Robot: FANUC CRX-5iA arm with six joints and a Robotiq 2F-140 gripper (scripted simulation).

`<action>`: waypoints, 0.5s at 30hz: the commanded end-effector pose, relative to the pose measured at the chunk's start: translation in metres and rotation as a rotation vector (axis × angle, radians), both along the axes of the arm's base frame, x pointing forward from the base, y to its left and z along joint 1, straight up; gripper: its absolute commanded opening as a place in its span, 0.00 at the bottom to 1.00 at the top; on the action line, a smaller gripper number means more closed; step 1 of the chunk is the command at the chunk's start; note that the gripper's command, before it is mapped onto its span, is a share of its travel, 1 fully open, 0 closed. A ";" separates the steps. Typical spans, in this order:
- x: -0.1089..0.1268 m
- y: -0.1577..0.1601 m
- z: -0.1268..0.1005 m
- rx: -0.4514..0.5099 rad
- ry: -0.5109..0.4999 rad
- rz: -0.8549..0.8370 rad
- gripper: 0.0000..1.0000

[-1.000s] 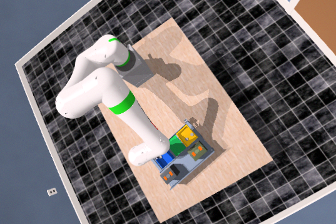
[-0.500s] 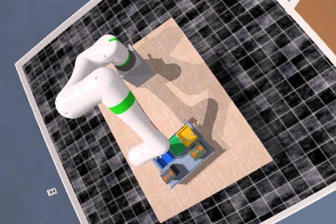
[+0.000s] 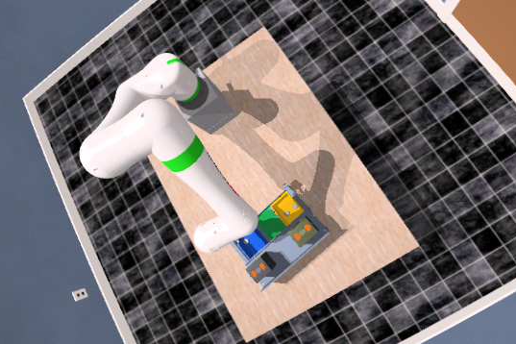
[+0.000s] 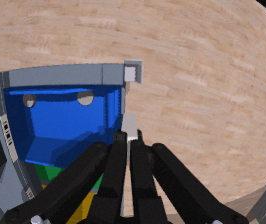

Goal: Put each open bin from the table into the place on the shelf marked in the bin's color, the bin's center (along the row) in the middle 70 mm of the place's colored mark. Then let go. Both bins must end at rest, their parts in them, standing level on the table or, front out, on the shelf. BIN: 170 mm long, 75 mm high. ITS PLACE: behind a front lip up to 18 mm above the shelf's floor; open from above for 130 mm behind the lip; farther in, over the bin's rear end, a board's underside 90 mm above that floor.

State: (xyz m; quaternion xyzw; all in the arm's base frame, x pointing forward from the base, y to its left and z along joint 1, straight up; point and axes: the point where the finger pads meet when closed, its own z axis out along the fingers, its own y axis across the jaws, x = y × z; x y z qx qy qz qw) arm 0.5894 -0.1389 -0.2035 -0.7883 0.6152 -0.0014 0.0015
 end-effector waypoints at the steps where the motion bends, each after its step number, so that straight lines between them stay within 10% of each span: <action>1: -0.004 -0.001 0.004 0.000 0.000 0.000 0.00; 15: -0.008 -0.002 0.009 0.000 0.000 0.000 0.00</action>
